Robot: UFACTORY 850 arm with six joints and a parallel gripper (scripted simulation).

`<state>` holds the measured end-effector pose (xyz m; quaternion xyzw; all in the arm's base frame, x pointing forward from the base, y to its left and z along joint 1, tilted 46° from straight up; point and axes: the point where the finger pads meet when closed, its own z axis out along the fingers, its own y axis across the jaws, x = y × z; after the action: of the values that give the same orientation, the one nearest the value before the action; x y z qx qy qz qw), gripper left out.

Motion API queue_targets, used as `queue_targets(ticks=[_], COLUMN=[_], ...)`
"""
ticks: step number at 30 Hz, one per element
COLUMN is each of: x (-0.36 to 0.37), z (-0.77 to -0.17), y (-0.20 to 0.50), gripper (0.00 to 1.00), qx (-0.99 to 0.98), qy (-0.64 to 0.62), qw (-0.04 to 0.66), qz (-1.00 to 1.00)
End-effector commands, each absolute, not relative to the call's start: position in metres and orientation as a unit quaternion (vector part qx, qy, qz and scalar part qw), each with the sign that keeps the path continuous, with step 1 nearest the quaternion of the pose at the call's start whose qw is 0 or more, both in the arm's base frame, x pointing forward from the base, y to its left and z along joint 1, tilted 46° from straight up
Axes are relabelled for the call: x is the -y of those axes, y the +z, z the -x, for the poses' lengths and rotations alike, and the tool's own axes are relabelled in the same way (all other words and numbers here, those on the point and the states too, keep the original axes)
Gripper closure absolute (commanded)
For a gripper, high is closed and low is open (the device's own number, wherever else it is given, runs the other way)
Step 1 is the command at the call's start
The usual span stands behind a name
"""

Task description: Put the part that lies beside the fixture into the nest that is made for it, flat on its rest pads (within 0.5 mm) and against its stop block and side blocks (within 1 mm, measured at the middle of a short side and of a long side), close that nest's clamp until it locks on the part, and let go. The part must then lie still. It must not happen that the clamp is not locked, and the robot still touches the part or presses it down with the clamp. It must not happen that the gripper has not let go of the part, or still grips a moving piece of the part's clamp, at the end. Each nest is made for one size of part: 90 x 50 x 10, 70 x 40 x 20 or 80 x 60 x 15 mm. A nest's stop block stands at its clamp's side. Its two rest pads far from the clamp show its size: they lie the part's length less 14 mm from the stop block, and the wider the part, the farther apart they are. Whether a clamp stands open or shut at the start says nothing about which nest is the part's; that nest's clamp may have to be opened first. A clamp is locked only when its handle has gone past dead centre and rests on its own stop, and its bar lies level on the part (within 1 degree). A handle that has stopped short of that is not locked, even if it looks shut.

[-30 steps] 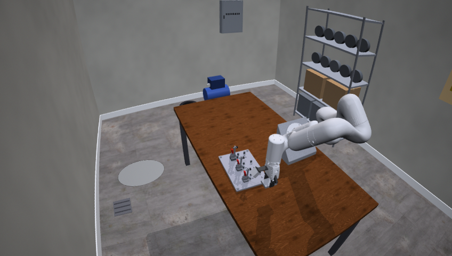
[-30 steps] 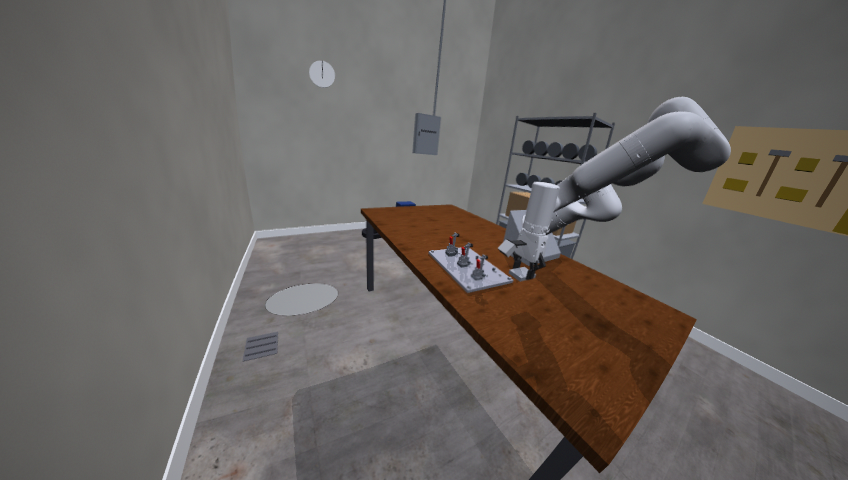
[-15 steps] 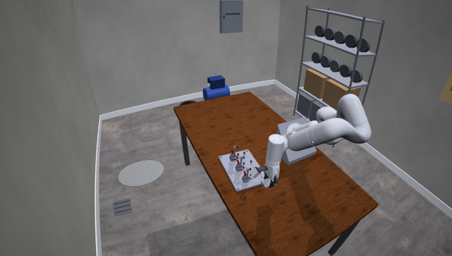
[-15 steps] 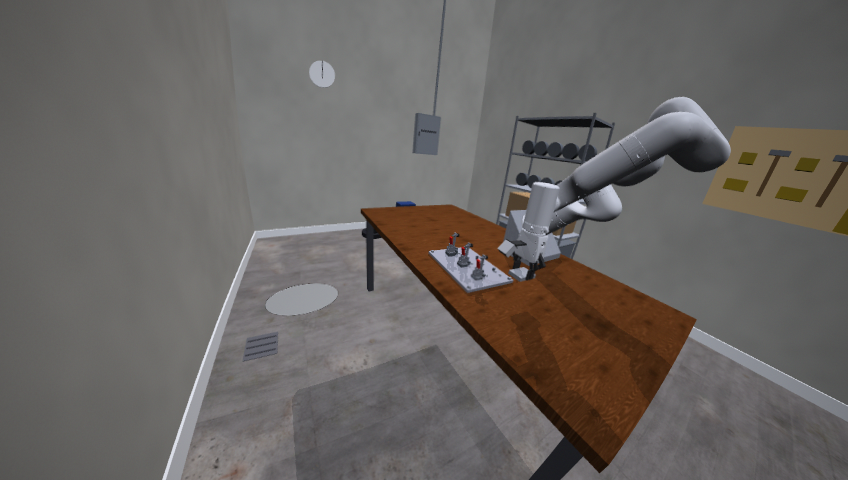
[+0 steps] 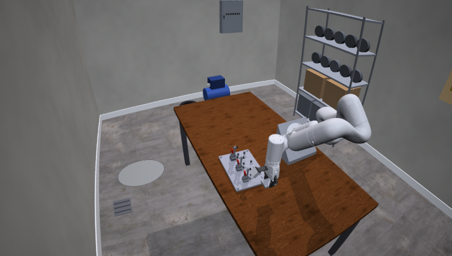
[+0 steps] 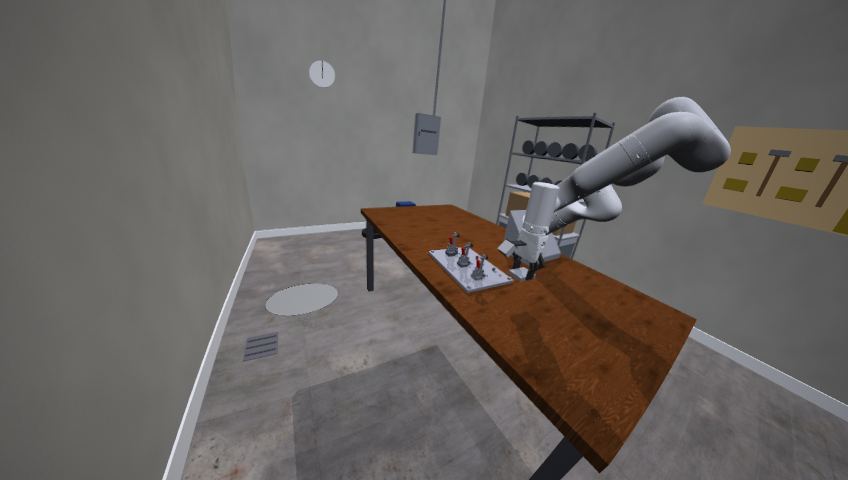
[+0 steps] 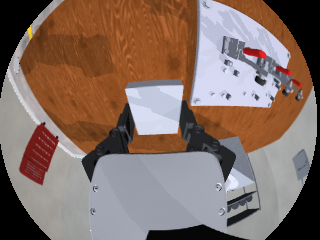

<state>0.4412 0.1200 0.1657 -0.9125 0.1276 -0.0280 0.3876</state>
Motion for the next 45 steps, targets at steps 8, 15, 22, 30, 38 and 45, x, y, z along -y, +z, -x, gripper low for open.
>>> queue_targets(ticks=[8,15,22,30,38,45], x=[-0.118,-0.108,-0.094,-0.060,-0.029,0.004], z=[-0.441,-0.438,-0.434,-0.423,-0.414,-0.404], y=[0.164,0.152,0.136,0.097,0.061,0.022], gripper=[1.00,1.00,1.00,1.00,1.00,1.00], qx=[-0.128,-0.128,-0.128,-0.128,-0.128,-0.128], qy=[-0.029,-0.029,-0.029,-0.029,-0.029,-0.029], qw=[0.388,0.388,0.388,0.388,0.388,0.388], qz=[0.912,0.912,0.912,0.912,0.912,0.912])
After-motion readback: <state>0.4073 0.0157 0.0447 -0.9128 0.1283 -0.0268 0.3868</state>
